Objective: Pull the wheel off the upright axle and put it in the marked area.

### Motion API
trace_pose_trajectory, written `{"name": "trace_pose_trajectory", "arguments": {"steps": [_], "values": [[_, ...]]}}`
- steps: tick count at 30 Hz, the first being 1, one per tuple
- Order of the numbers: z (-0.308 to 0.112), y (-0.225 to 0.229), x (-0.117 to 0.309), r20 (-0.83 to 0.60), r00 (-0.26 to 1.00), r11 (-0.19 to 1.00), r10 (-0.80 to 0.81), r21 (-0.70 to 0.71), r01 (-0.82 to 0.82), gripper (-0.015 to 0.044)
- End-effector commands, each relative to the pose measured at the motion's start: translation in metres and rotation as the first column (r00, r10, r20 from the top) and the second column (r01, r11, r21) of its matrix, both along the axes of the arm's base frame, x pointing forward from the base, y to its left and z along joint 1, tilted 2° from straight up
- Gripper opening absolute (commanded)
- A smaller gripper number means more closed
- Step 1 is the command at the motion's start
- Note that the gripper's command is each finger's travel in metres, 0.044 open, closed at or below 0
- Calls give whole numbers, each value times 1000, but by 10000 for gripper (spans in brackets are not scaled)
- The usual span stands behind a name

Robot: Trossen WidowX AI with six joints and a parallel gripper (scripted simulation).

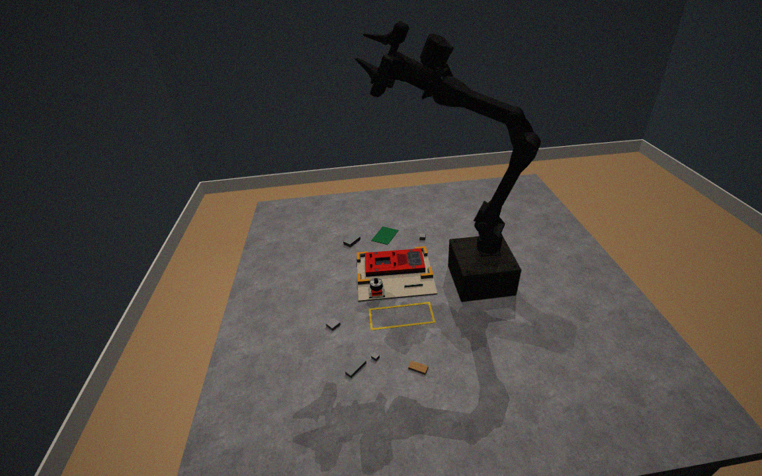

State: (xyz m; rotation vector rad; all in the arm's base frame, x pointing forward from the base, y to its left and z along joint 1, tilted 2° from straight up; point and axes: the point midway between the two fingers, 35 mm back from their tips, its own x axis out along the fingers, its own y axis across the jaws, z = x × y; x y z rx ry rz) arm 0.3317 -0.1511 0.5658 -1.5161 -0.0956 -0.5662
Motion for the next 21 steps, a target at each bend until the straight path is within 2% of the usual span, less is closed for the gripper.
{"name": "trace_pose_trajectory", "arguments": {"steps": [1,12,15,21], "values": [[-29,0,23,-65,996,994,54,102,-47,300],[-113,24,78,-227,938,892,264,428,-148,300],[-128,28,85,-249,924,865,289,481,-141,300],[-185,44,109,-326,872,753,366,654,-71,300]]}}
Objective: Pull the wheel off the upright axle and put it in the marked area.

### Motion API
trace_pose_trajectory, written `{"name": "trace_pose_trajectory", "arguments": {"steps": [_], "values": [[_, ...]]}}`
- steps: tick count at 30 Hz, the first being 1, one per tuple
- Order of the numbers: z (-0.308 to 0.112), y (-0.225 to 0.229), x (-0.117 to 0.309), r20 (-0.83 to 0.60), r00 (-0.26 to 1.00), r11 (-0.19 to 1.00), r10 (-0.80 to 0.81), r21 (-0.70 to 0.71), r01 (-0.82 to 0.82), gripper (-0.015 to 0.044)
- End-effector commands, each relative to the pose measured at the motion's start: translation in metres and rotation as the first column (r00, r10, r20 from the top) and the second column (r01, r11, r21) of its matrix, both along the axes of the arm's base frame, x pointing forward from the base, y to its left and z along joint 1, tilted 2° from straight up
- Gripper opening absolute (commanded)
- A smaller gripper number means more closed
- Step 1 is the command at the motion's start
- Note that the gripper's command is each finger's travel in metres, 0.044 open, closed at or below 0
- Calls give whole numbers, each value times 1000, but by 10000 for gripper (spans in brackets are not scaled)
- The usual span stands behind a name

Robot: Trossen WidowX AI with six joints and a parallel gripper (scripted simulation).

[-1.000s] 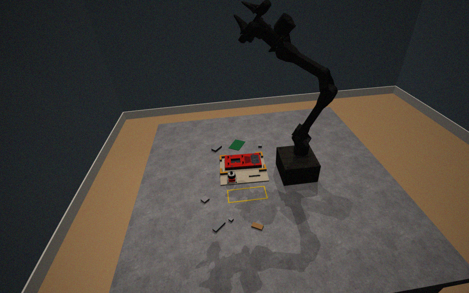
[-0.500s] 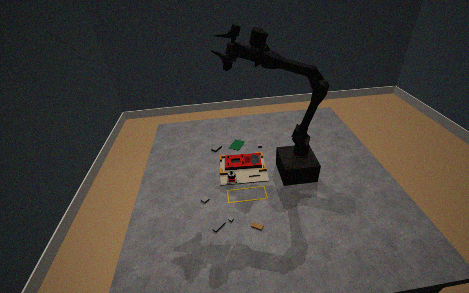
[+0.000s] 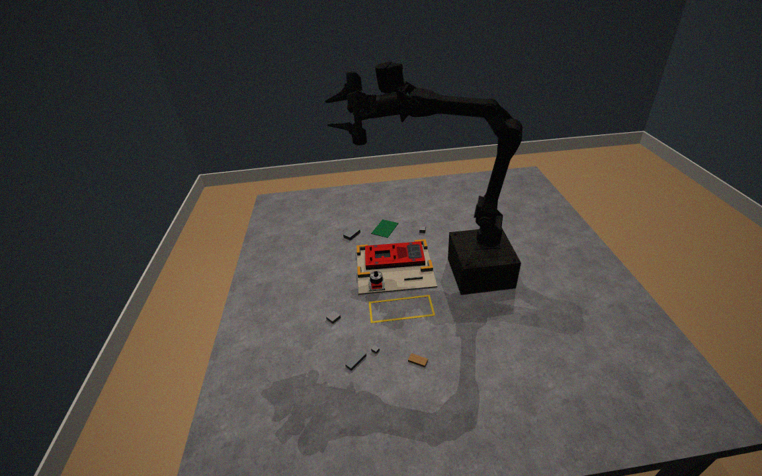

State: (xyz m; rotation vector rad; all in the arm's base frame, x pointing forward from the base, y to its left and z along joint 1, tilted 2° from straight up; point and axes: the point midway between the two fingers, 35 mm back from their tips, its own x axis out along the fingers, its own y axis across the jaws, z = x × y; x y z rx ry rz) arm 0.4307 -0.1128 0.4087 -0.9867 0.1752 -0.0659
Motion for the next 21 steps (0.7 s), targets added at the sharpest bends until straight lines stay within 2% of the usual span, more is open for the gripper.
{"name": "trace_pose_trajectory", "arguments": {"steps": [1,12,21], "values": [[-37,8,13,-100,995,994,9,107,2,300],[-144,49,29,-402,914,917,59,384,110,300],[-228,87,18,-640,763,818,90,484,310,300]]}}
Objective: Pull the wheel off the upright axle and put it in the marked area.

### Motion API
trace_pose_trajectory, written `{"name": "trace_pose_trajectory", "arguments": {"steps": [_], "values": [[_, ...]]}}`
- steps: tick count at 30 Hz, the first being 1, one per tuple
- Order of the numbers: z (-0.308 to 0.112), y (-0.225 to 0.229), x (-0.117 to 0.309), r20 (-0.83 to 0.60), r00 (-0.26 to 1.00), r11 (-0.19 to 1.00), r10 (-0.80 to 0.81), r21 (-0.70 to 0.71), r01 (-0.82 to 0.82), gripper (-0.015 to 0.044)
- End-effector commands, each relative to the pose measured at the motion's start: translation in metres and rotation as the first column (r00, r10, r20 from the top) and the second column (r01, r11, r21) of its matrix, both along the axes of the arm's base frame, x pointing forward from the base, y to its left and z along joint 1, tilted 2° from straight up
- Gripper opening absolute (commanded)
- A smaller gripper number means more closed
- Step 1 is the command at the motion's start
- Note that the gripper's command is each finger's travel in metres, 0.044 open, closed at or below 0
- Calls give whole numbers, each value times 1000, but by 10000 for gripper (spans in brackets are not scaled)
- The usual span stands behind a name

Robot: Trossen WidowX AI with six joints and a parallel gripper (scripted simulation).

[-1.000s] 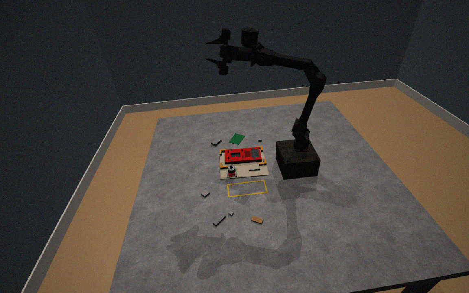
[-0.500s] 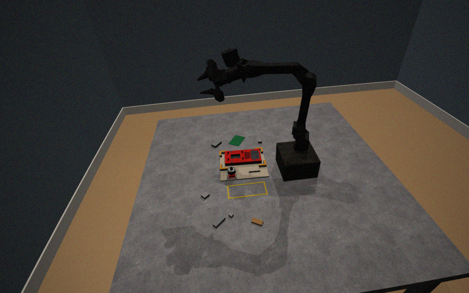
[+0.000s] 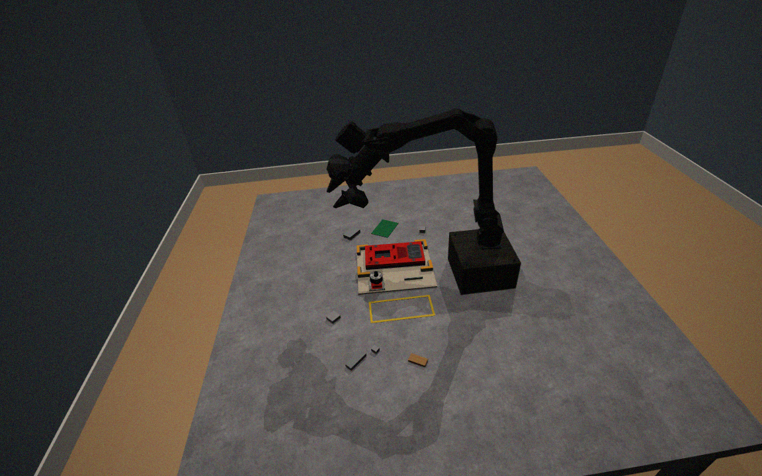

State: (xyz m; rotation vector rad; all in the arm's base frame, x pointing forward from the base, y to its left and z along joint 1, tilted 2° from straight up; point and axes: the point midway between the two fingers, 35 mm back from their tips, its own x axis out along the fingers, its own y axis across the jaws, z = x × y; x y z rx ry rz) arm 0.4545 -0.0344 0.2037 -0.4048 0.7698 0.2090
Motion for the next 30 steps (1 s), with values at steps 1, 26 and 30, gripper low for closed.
{"name": "trace_pose_trajectory", "arguments": {"steps": [1,26,30], "values": [[-31,13,-8,-118,992,998,-37,52,43,300],[-164,84,-95,-706,664,935,-247,7,355,300],[-163,90,-89,-706,664,935,-247,8,355,300]]}}
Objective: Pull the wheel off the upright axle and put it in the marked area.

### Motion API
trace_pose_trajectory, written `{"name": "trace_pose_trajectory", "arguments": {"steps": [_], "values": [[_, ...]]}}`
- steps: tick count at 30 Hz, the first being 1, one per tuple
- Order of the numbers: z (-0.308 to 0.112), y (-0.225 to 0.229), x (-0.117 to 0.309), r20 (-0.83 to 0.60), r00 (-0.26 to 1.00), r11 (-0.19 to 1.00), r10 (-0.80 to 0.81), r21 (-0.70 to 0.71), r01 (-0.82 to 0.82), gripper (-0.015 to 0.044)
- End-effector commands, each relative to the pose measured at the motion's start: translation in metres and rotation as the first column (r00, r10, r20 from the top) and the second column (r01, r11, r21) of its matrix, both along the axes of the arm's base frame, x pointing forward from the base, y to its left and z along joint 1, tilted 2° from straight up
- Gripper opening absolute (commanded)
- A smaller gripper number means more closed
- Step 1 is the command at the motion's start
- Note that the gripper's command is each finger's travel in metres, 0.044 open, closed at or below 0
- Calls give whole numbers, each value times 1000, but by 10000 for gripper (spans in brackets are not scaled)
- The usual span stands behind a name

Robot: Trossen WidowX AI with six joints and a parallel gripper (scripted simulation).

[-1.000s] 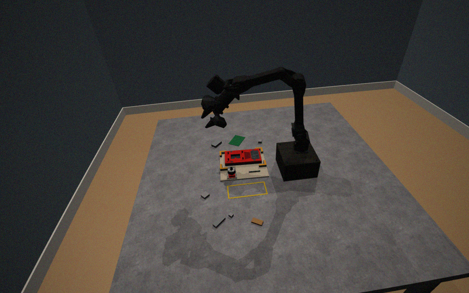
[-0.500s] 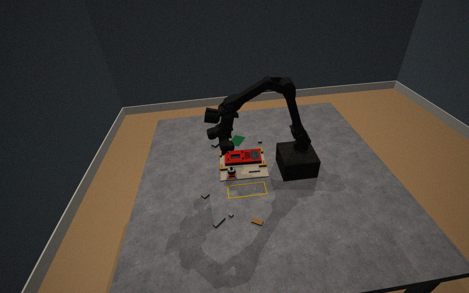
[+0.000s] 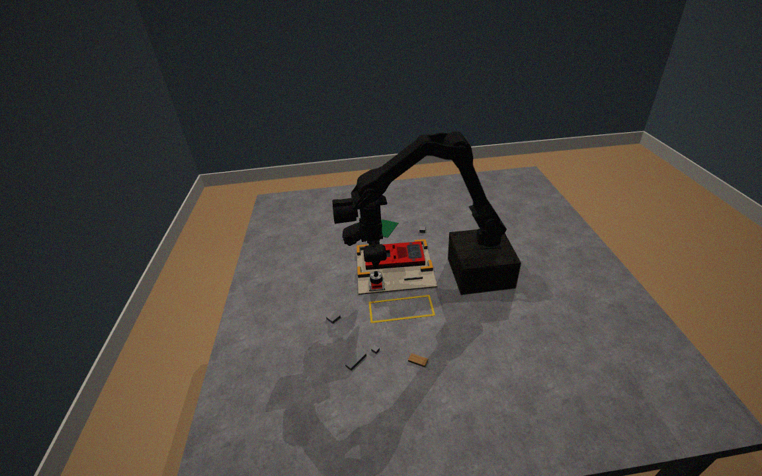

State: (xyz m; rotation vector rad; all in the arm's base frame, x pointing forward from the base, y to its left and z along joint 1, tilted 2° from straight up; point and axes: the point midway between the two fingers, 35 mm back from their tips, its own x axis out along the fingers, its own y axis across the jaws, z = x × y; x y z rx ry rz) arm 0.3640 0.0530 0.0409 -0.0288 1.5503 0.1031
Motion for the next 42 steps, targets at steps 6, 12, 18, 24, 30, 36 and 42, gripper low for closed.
{"name": "trace_pose_trajectory", "arguments": {"steps": [6,12,18,24,30,36,42], "values": [[-25,3,4,-5,1000,1000,-5,-5,5,300],[-69,4,2,-5,1000,1000,-5,-5,5,300],[-73,4,-1,-19,1000,1000,1,-3,-1,247],[-73,4,-1,-19,1000,1000,1,-3,-1,188],[-73,4,-1,-19,1000,1000,1,-3,-1,109],[-72,4,-1,-18,1000,1000,1,-3,-1,0],[-70,4,-1,-18,1000,1000,1,-3,-1,0]]}}
